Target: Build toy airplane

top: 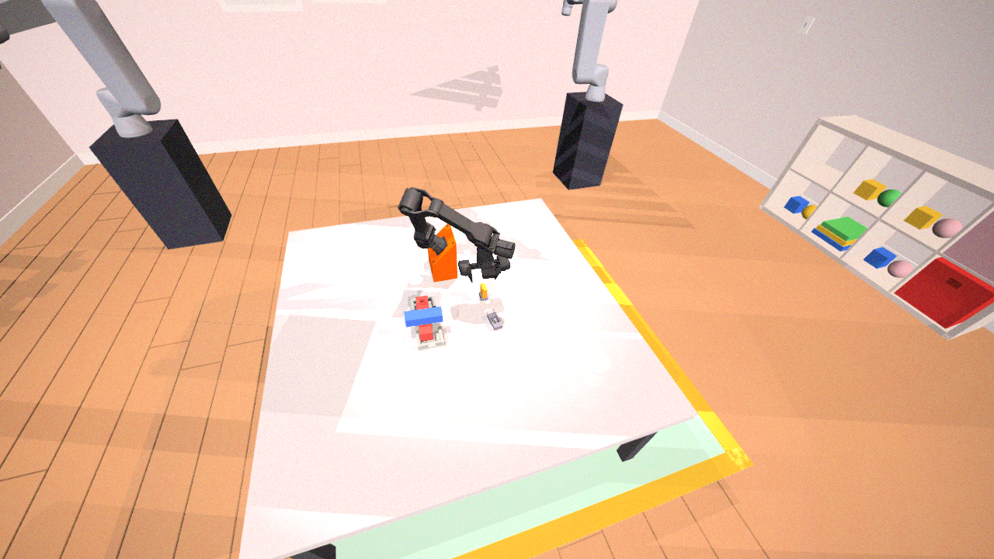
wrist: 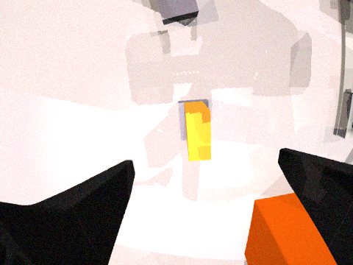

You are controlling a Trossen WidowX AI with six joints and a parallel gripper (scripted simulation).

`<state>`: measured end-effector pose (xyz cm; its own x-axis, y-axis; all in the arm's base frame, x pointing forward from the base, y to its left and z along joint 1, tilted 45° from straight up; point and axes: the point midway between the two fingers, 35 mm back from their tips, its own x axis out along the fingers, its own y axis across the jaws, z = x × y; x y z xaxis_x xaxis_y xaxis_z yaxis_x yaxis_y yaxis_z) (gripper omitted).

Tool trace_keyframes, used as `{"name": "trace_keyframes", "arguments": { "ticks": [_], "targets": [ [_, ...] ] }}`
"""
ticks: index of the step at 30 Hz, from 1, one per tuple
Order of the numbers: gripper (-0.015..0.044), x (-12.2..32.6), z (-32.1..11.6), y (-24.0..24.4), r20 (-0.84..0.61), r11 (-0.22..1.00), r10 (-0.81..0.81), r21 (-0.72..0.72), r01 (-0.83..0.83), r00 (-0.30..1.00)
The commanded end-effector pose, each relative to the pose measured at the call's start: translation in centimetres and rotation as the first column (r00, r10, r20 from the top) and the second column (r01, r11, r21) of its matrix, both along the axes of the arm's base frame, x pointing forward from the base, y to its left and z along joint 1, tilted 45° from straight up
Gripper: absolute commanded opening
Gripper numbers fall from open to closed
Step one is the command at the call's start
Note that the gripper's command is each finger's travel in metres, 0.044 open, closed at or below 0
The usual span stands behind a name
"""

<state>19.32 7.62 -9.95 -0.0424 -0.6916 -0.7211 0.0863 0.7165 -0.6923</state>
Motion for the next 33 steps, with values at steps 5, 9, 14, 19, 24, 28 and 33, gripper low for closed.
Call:
{"name": "trace_keyframes", "arguments": {
  "ticks": [5,9,14,19,24,28,33],
  "targets": [
    [0.044,0.1,-1.4,-1.2,0.006,1.0,0.011,0.002,-0.011,1.0],
    [0.044,0.1,-1.5,-1.3,0.006,1.0,0.011,0.002,-0.011,1.0],
    [0.044,0.1,-2.1,-1.8,0.006,1.0,0.012,0.002,-0.012,1.0],
    [0.044,0.1,-2.7,-2.4,0.007,1.0,0.012,0.002,-0.012,1.0],
    [0.044,0.1,-3.3,-3.0,0.007,1.0,0.012,0.001,-0.012,1.0],
    [0.044,0.1,-3.7,-3.4,0.007,1.0,0.012,0.001,-0.012,1.0],
    [0.044,0.0,-4.3,-4.0,0.007,1.0,0.012,0.0,-0.012,1.0]
  ]
}}
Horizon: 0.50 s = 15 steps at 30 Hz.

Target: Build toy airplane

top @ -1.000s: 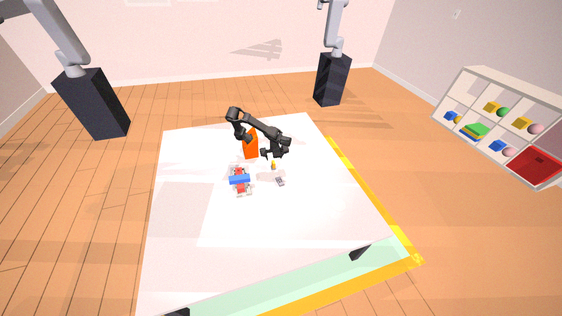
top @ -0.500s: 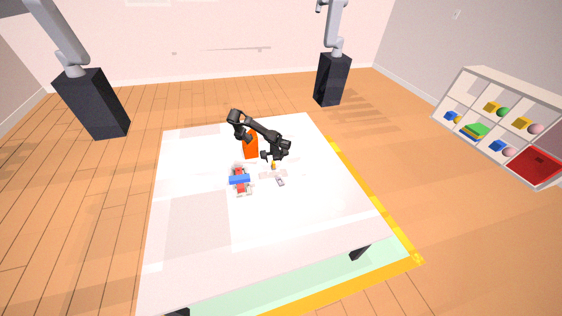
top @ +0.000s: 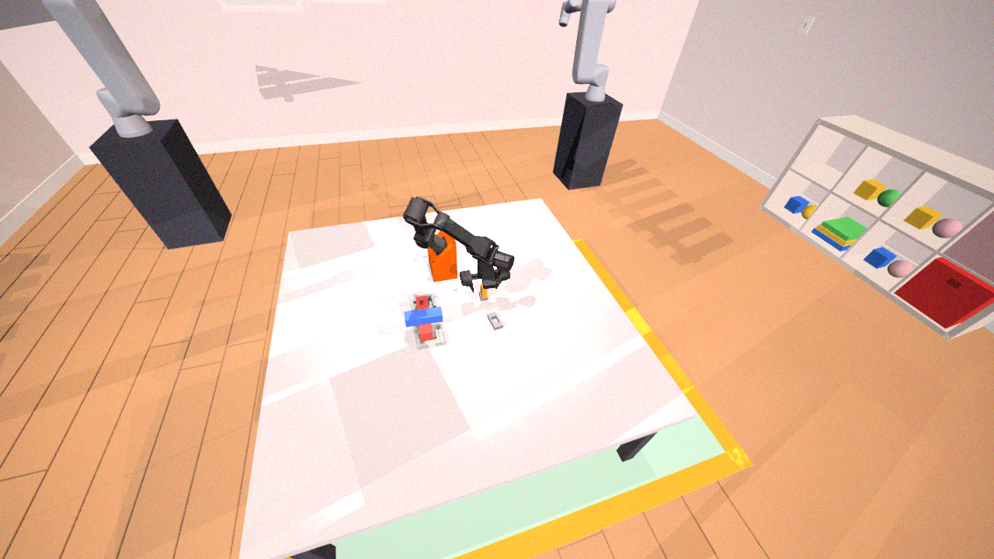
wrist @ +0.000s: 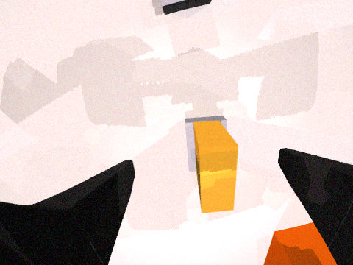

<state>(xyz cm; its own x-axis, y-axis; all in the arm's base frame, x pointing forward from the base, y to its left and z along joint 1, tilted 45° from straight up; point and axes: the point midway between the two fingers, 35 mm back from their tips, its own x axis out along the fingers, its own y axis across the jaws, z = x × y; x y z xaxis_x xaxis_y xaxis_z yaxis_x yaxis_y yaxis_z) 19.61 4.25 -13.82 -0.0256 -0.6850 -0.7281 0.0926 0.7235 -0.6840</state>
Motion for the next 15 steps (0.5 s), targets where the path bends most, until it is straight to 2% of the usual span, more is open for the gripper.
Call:
{"name": "trace_keyframes", "arguments": {
  "ticks": [1,11,15],
  "targets": [
    [0.044,-0.27,-0.5,-0.75,-0.01,1.0,0.004,-0.009,-0.005,1.0],
    [0.044,-0.42,-1.38,-1.72,-0.01,1.0,0.004,-0.011,-0.004,1.0],
    [0.0335,-0.42,-1.38,-1.72,-0.01,1.0,0.004,-0.011,-0.004,1.0]
  ]
}}
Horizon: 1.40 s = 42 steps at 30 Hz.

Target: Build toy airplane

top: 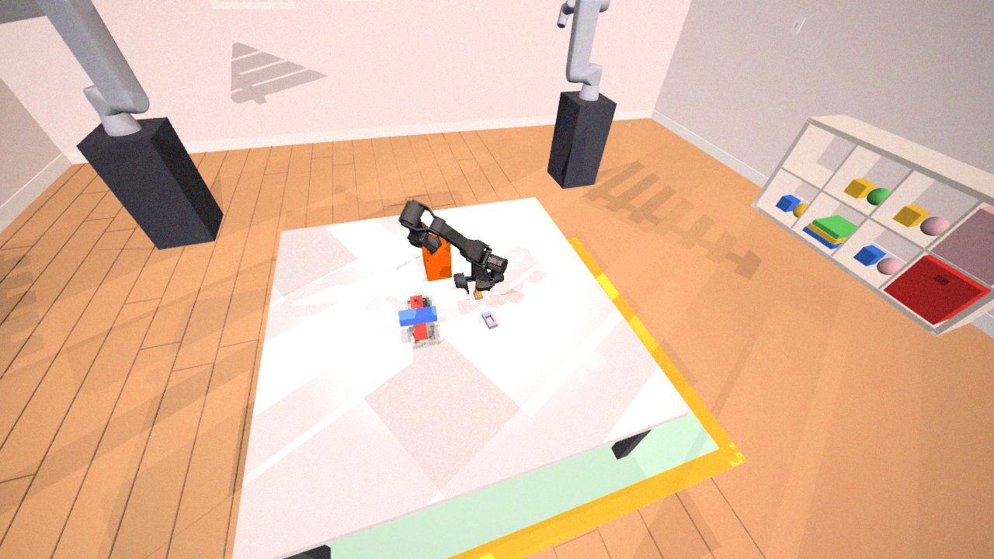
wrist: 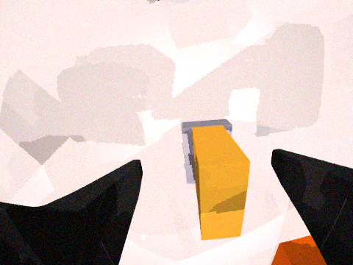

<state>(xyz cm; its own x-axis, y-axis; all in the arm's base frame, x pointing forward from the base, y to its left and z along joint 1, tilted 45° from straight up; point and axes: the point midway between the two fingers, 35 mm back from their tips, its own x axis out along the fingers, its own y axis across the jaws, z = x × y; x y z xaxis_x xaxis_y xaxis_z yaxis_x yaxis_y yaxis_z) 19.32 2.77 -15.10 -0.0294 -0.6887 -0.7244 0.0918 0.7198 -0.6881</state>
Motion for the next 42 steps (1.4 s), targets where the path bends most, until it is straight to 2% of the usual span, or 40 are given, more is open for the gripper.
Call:
{"name": "trace_keyframes", "arguments": {
  "ticks": [1,11,18,42],
  "targets": [
    [0.0309,-0.1,-0.1,-0.2,-0.006,1.0,0.006,-0.006,-0.006,1.0],
    [0.0046,-0.1,-0.1,-0.2,-0.006,1.0,0.006,-0.006,-0.006,1.0],
    [0.0,-0.1,-0.1,-0.2,-0.006,1.0,0.006,-0.006,-0.006,1.0],
    [0.0,0.7,4.0,4.5,-0.007,1.0,0.01,-0.003,-0.01,1.0]
  ]
}}
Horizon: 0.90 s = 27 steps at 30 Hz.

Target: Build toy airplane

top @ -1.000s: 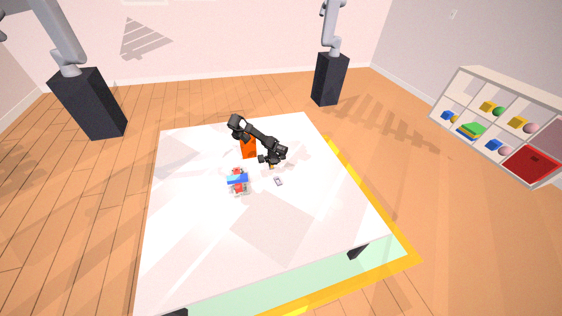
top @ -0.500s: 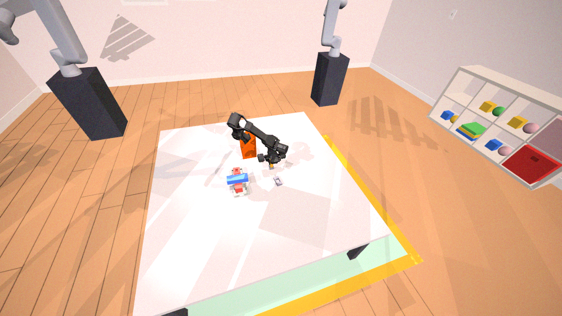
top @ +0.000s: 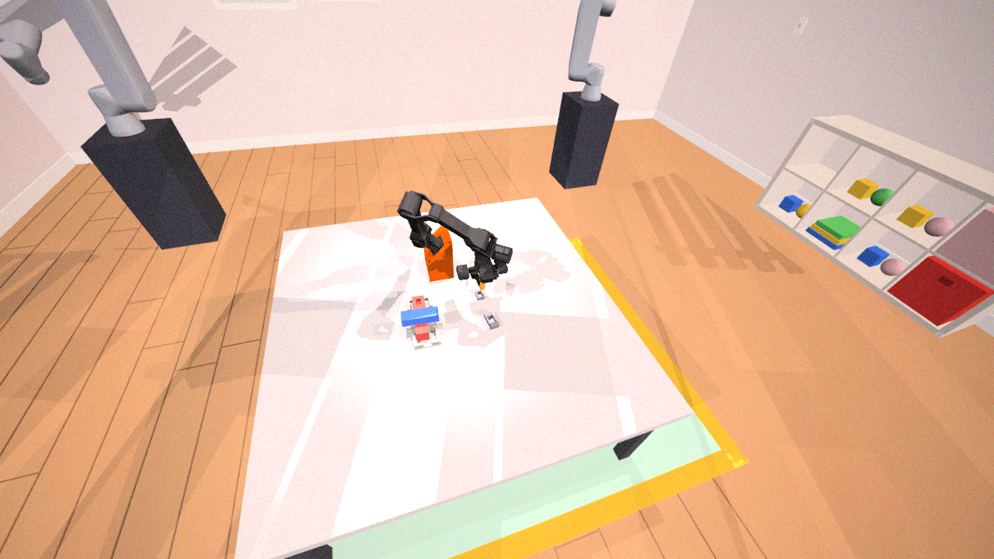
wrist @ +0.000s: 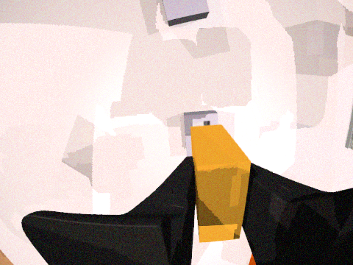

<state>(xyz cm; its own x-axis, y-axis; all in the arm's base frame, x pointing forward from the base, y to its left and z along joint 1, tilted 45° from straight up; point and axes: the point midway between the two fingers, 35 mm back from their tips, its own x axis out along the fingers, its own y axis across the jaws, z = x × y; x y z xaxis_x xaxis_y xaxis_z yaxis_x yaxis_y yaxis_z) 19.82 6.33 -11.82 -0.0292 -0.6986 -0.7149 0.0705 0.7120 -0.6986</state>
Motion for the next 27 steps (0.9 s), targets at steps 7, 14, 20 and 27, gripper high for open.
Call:
{"name": "trace_keyframes", "arguments": {
  "ticks": [7,14,20,27],
  "targets": [
    [0.0,0.3,2.3,2.4,0.008,1.0,-0.007,0.012,0.007,1.0],
    [0.0,0.2,3.9,3.9,0.007,1.0,-0.008,0.014,0.008,1.0],
    [0.0,-0.1,5.5,5.1,0.006,1.0,-0.009,0.014,0.009,1.0],
    [0.0,-0.1,6.2,5.4,0.006,1.0,-0.009,0.016,0.009,1.0]
  ]
}}
